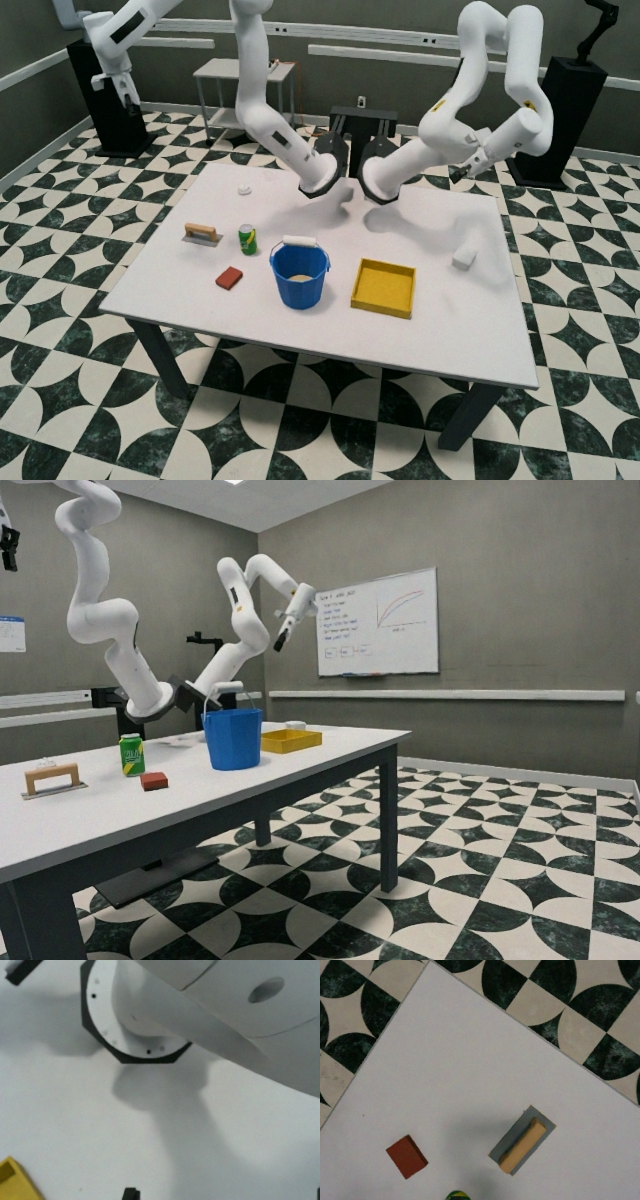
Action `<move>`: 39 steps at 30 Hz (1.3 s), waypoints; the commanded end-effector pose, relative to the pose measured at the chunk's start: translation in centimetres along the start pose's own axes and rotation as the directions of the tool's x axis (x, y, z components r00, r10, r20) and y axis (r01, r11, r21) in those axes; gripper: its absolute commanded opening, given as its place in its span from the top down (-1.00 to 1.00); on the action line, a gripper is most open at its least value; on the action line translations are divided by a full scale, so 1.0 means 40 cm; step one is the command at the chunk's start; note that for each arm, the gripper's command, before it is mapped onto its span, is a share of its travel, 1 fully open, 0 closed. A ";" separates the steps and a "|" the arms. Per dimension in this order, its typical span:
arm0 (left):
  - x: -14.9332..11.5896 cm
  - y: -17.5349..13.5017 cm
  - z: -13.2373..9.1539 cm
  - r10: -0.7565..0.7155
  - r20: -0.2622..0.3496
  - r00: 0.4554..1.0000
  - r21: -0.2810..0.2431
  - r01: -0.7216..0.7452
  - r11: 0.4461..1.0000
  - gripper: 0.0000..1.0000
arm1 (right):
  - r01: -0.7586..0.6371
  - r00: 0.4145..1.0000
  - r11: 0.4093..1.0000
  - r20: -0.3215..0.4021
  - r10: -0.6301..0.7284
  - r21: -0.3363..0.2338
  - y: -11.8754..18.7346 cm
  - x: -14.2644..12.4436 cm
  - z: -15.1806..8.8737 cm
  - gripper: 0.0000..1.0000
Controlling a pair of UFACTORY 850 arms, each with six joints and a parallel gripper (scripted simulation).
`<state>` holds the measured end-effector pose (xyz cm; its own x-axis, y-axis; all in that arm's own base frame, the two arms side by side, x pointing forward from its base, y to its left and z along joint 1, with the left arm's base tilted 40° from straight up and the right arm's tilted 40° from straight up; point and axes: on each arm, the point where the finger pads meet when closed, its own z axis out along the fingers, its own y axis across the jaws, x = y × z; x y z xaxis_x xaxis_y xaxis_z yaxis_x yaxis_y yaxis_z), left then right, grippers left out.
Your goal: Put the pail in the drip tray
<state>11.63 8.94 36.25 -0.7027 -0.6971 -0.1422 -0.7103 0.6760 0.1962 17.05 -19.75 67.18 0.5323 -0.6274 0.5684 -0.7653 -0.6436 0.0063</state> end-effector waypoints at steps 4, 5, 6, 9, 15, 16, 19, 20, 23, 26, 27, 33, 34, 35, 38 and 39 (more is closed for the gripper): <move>-0.001 0.000 -0.001 0.000 0.001 1.000 0.000 0.000 1.000 -1.00 | -0.151 0.989 0.984 -0.008 0.151 -0.097 0.126 -0.004 -0.004 -1.00; -0.001 0.000 -0.001 0.000 0.001 1.000 0.000 0.000 1.000 -1.00 | -0.151 0.989 0.984 -0.008 0.151 -0.097 0.126 -0.004 -0.004 -1.00; -0.001 0.000 -0.001 0.000 0.001 1.000 0.000 0.000 1.000 -1.00 | -0.151 0.989 0.984 -0.008 0.151 -0.097 0.126 -0.004 -0.004 -1.00; -0.001 0.000 -0.001 0.000 0.001 1.000 0.000 0.000 1.000 -1.00 | -0.232 0.973 0.961 -0.018 0.232 -0.153 0.191 -0.017 -0.013 -1.00; -0.001 0.000 -0.001 0.000 0.001 1.000 0.000 0.000 1.000 -1.00 | -0.336 0.941 0.914 -0.039 0.336 -0.225 0.274 -0.042 -0.029 -1.00; -0.001 0.000 -0.001 0.000 0.001 1.000 0.000 0.000 1.000 -1.00 | -0.353 0.935 0.905 -0.044 0.353 -0.237 0.288 -0.047 -0.033 -1.00; -0.001 0.000 -0.001 0.000 0.001 1.000 0.000 0.000 1.000 -1.00 | -0.403 0.913 0.874 -0.058 0.403 -0.272 0.328 -0.064 -0.044 -1.00; -0.001 0.000 -0.001 0.000 0.001 1.000 0.000 0.000 1.000 -1.00 | -0.419 0.906 0.863 -0.063 0.419 -0.283 0.341 -0.070 -0.048 -1.00; -0.001 0.000 -0.001 0.000 0.001 1.000 0.000 0.000 1.000 -1.00 | -0.435 0.898 0.851 -0.069 0.435 -0.294 0.354 -0.077 -0.053 -1.00; -0.001 0.000 -0.001 0.000 0.001 1.000 0.000 0.000 1.000 -1.00 | -0.493 0.865 0.803 -0.091 0.493 -0.335 0.400 -0.103 -0.070 -1.00; -0.001 0.000 -0.001 0.000 0.001 1.000 0.000 0.000 1.000 -1.00 | -0.508 0.855 0.789 -0.097 0.509 -0.345 0.412 -0.110 -0.076 -1.00; -0.001 0.000 -0.001 0.000 0.001 1.000 0.000 0.000 1.000 -1.00 | -0.564 0.816 0.732 -0.124 0.564 -0.384 0.456 -0.142 -0.097 -1.00; -0.001 0.000 -0.001 0.000 0.001 1.000 0.000 0.000 1.000 -1.00 | -0.568 0.813 0.727 -0.126 0.568 -0.387 0.460 -0.144 -0.099 -1.00; -0.001 0.000 -0.001 0.000 0.001 1.000 0.000 0.000 1.000 -1.00 | -0.571 0.811 0.723 -0.127 0.571 -0.389 0.462 -0.146 -0.100 -1.00; -0.001 0.000 -0.001 0.000 0.001 1.000 0.000 0.000 1.000 -1.00 | -0.574 0.808 0.719 -0.130 0.575 -0.391 0.465 -0.148 -0.102 -1.00; -0.001 0.000 -0.001 0.000 0.001 1.000 0.000 0.000 1.000 -1.00 | -0.574 0.808 0.719 -0.130 0.575 -0.391 0.465 -0.148 -0.102 -1.00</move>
<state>11.63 8.94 36.25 -0.7027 -0.6971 -0.1422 -0.7103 0.6760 0.1962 -1.49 -26.21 67.18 -0.0487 -0.8215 0.5682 -0.9981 0.0608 0.0023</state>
